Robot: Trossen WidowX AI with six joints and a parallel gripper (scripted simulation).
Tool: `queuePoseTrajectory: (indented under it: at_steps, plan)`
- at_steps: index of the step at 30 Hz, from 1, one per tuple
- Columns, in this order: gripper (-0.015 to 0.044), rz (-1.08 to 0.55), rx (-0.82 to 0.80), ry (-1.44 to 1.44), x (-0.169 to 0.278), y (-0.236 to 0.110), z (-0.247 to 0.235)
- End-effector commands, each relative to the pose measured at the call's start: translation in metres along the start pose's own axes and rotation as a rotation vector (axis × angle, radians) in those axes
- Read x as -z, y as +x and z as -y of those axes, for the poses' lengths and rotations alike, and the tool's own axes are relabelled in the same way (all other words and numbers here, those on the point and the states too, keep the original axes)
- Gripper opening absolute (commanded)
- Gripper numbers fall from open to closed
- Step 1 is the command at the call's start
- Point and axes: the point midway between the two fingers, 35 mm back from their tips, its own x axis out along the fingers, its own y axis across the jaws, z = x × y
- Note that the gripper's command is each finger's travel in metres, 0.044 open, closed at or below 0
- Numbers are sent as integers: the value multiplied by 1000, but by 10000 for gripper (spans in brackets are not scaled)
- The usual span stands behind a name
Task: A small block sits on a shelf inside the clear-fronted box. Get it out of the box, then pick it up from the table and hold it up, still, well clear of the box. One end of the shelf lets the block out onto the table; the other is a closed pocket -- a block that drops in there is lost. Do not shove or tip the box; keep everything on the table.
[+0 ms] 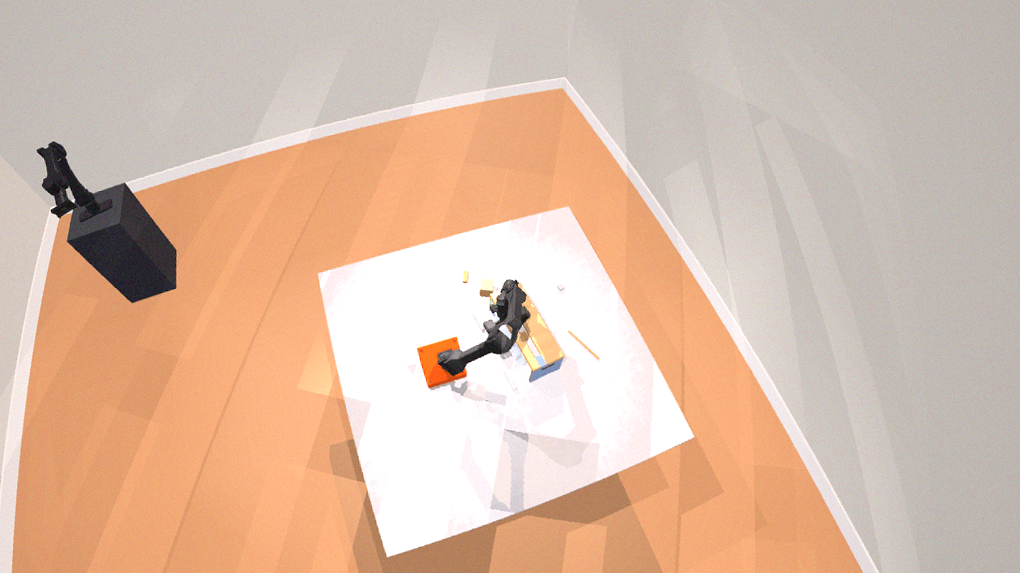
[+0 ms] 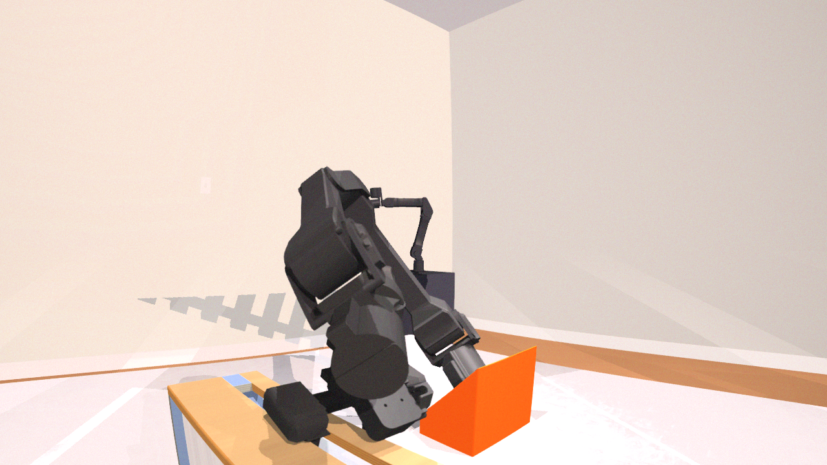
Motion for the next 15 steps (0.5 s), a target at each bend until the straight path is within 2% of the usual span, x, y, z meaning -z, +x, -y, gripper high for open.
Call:
queuePoseTrajectory:
  at_steps: [1, 15]
  plan:
    - [400, 0, 0, 1, 4, 1, 0]
    - [400, -2, 0, 0, 24, 9, 0]
